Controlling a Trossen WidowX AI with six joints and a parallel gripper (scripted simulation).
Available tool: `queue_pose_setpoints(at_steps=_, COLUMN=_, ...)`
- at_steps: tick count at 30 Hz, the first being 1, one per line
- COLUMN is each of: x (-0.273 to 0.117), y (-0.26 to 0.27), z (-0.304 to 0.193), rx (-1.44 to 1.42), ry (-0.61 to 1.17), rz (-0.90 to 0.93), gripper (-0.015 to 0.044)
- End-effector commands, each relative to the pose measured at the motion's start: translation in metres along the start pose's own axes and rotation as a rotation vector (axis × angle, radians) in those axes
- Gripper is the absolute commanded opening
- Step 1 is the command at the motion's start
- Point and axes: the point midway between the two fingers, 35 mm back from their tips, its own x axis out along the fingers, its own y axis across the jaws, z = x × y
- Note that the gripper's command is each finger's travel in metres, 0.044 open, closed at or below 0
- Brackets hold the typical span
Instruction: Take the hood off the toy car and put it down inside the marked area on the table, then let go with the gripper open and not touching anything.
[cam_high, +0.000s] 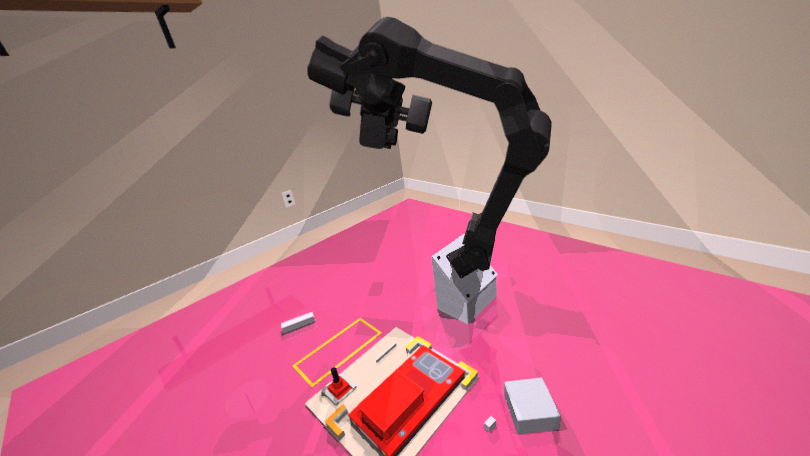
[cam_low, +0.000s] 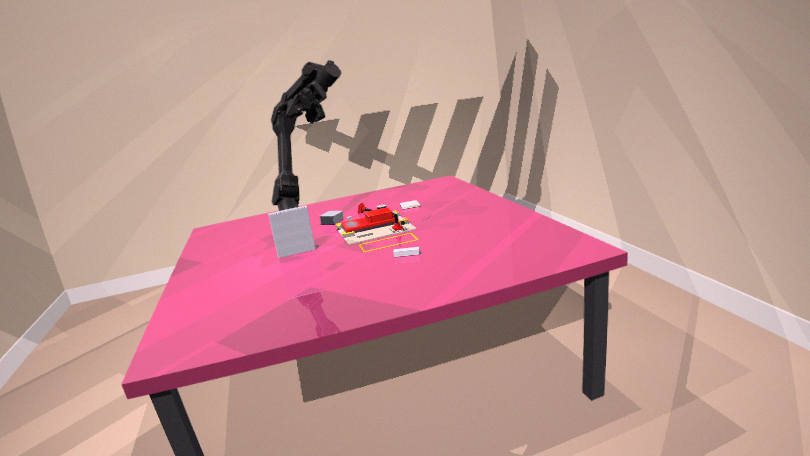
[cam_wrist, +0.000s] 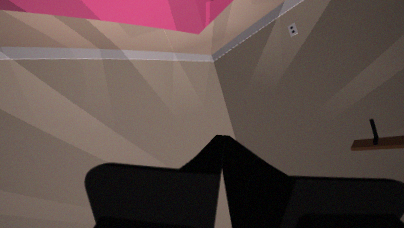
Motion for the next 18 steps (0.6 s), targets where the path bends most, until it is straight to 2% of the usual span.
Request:
queue_pose_setpoints(at_steps=1, x=-0.001, y=-0.001, z=0.002, rx=0.004, ry=-0.006, rz=-0.004, gripper=0.0026)
queue_pose_setpoints(at_steps=9, x=-0.039, y=-0.033, z=0.113, rx=0.178, ry=-0.320, rz=-0.115, gripper=0.0236)
queue_pose_setpoints(at_steps=16, x=-0.083, y=-0.027, z=0.211, rx=0.227, ry=-0.588, rz=-0.098, gripper=0.0420)
queue_pose_setpoints(at_steps=18, x=-0.093, y=-0.021, z=0.236, rx=0.244, ry=-0.656, rz=-0.069, gripper=0.0440)
